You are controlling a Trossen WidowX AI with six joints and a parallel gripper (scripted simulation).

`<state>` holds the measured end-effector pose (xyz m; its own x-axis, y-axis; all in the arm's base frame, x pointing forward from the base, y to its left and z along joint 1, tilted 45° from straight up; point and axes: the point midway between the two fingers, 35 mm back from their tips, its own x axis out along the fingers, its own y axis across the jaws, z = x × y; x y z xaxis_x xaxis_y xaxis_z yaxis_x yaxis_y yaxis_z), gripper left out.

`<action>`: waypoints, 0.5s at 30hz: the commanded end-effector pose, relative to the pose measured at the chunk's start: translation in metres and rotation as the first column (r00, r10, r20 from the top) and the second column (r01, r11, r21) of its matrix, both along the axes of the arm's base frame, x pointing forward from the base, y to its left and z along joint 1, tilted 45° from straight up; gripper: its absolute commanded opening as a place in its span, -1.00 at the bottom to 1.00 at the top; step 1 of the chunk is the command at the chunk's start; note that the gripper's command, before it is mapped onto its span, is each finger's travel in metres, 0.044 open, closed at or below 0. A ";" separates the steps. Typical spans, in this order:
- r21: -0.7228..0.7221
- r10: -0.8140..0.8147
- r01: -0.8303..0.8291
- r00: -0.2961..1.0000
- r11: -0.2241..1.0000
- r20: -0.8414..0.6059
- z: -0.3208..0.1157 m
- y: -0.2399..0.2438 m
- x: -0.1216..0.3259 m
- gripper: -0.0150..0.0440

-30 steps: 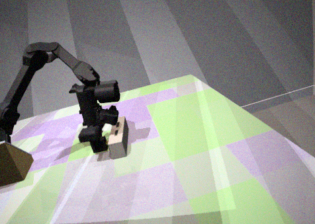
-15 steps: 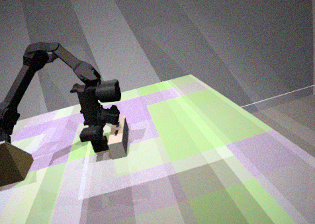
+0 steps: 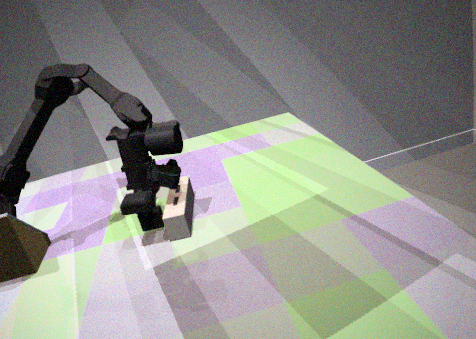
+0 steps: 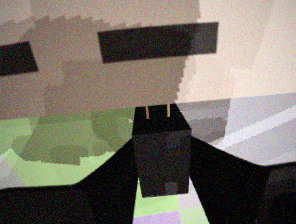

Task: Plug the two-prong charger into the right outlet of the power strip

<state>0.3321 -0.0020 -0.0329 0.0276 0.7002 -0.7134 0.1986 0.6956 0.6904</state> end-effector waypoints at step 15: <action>0.004 -0.003 0.003 1.000 1.000 -0.002 0.000 0.000 0.004 -0.49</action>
